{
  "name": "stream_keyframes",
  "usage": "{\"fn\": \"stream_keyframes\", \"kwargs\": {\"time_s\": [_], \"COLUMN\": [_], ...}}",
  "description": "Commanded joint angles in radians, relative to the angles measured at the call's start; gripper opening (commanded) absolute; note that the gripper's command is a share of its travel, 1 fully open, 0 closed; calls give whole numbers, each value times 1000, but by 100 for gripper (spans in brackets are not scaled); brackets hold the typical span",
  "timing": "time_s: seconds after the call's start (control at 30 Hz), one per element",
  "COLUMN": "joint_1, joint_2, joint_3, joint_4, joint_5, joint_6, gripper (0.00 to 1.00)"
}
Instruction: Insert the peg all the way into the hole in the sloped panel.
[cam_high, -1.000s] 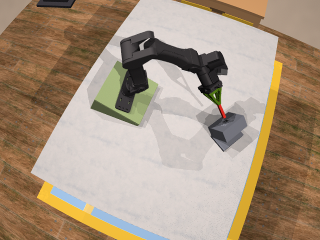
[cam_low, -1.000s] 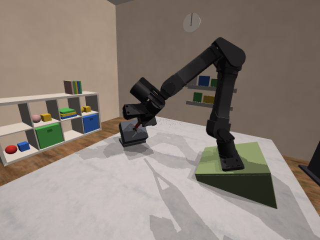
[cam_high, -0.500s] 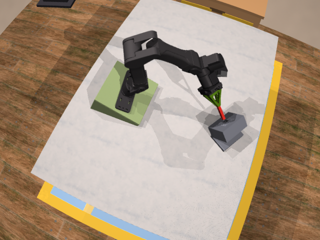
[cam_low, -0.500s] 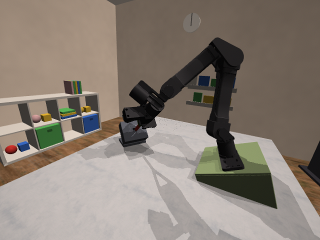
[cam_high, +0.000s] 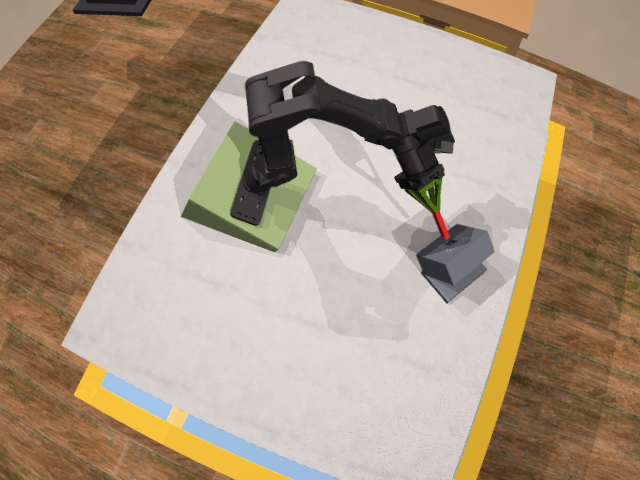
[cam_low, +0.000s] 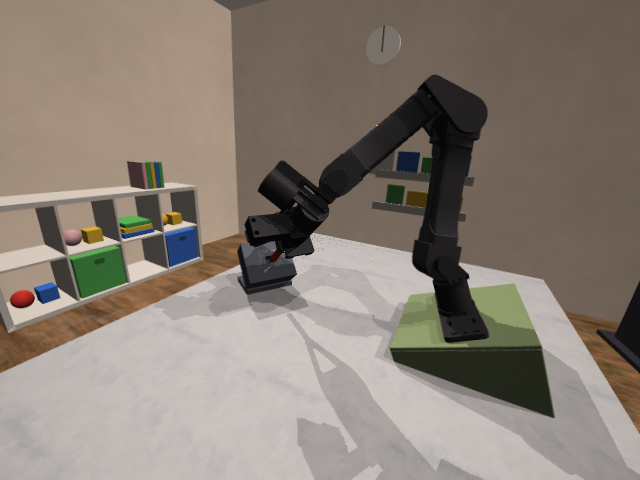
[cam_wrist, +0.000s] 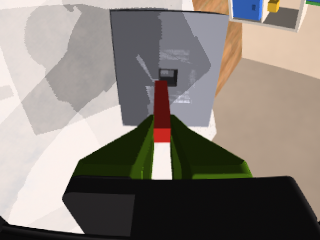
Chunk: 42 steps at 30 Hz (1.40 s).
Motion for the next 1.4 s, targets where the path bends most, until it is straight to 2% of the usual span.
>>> {"fn": "stream_keyframes", "kwargs": {"time_s": [0.0, 0.17, 0.53, 0.97, 1.37], "joint_1": [19, 19, -25, -11, 1], "joint_2": [-10, -9, 17, 24, 12], "joint_3": [52, 62, 57, 84, 62], "joint_4": [-46, -57, 1, -27, -25], "joint_5": [18, 19, -17, -7, 4], "joint_6": [19, 20, -15, -5, 6], "gripper": [0, 0, 0, 0, 0]}}
